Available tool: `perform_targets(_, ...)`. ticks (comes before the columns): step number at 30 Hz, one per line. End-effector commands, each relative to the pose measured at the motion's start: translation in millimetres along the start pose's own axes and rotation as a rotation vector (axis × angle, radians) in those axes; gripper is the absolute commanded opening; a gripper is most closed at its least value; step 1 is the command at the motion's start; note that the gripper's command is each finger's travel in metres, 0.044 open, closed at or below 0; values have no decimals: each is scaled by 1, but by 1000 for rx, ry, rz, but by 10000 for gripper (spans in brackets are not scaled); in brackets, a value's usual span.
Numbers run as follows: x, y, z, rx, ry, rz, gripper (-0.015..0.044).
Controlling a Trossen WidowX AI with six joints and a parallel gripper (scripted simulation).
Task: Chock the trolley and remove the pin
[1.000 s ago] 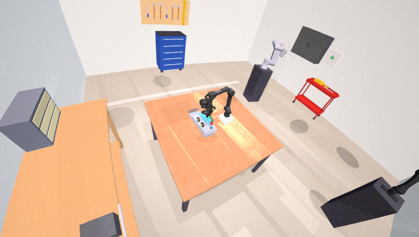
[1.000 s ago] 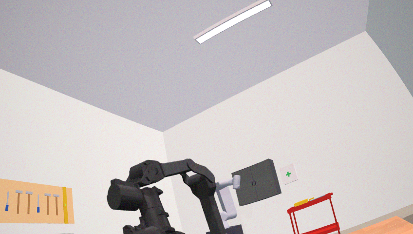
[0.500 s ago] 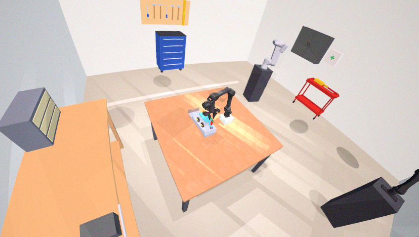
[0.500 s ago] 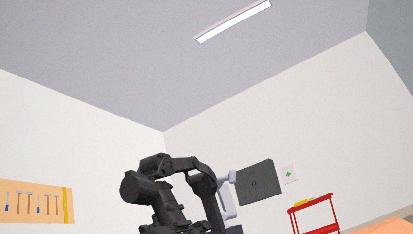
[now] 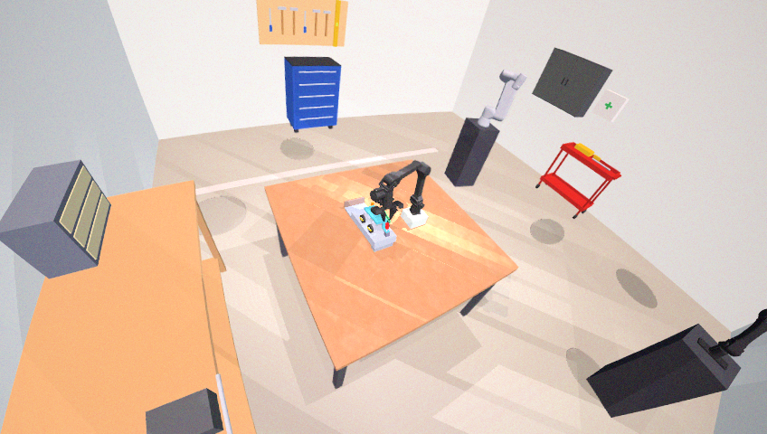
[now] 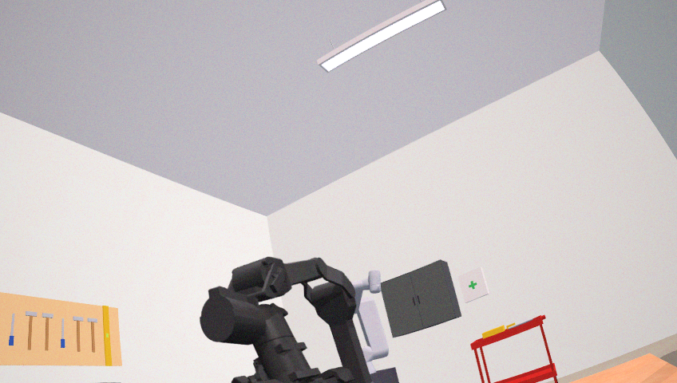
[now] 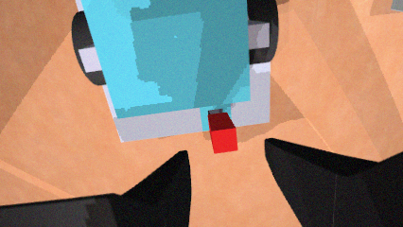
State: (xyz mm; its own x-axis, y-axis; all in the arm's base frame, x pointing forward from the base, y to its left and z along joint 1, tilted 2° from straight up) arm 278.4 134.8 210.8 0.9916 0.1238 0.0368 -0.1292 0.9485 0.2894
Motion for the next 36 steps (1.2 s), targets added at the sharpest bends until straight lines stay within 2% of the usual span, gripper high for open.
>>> perform_targets(1,-1,0,-7,2,4,-4,190)
perform_targets(36,-1,1,-51,3,4,-4,190)
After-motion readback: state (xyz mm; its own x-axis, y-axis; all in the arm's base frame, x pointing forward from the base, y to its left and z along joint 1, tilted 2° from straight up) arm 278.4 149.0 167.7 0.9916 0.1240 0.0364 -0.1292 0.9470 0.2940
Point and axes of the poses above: the point midway between the two fingers, 35 mm back from their tips, its own z axis back along the fingers, its own x axis across the jaws, y = z × x, the point moved 5 cm from there along z, back along the fingers, and after that the axes turned 5 degrees about -z, right-handed, at the moved point
